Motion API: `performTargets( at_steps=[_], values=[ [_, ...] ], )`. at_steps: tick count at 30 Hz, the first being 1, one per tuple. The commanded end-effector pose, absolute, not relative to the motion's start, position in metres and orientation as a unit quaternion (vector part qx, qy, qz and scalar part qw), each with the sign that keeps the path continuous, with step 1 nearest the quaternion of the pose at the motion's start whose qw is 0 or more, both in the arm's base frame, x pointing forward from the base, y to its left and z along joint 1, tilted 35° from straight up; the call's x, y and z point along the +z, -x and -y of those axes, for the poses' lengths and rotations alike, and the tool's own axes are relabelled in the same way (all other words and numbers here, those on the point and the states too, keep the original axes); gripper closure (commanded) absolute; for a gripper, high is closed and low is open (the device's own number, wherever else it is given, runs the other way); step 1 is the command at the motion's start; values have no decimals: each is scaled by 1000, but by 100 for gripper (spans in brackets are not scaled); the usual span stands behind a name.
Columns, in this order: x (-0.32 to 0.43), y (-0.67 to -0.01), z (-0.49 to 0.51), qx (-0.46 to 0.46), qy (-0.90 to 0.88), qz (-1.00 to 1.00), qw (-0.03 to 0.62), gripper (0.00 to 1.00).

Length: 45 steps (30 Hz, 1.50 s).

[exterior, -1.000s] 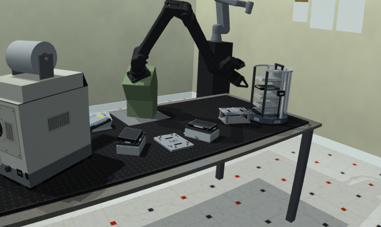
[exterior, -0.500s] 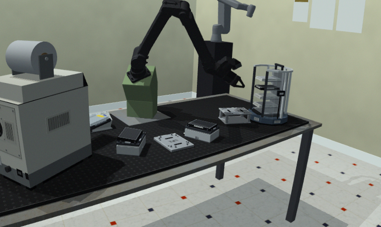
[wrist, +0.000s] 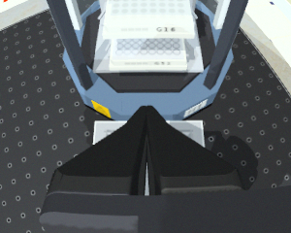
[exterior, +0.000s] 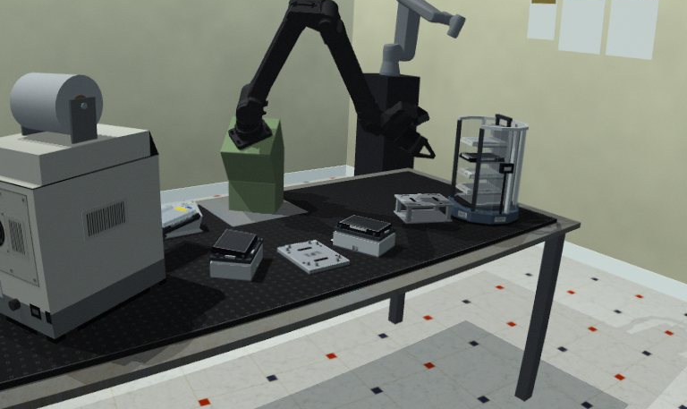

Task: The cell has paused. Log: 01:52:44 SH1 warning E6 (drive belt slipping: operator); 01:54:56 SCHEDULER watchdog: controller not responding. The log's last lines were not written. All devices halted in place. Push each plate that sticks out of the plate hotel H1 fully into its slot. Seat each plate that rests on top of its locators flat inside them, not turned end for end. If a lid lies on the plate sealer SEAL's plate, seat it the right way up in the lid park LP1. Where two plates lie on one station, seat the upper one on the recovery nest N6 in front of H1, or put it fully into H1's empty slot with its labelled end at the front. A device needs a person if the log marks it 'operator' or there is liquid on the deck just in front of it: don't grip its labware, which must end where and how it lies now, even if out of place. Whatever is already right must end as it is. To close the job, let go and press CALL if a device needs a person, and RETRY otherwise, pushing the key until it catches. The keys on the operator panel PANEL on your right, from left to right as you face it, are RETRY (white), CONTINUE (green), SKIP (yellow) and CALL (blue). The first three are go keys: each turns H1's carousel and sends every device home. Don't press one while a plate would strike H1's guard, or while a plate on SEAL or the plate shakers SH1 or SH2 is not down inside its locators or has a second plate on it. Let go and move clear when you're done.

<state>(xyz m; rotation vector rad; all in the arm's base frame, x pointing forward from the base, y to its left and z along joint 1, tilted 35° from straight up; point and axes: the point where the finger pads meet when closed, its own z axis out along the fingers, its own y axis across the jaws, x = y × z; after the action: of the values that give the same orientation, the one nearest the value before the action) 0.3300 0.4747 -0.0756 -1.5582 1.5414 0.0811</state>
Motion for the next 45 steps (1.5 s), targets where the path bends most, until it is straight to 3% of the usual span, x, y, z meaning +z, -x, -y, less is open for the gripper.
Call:
performTargets(
  at_steps=[1, 45],
  values=[
    [-60, -339, -467, 29, 624, -621, 473, 100],
    [-68, -333, -453, 27, 628, -623, 465, 100]
  ],
)
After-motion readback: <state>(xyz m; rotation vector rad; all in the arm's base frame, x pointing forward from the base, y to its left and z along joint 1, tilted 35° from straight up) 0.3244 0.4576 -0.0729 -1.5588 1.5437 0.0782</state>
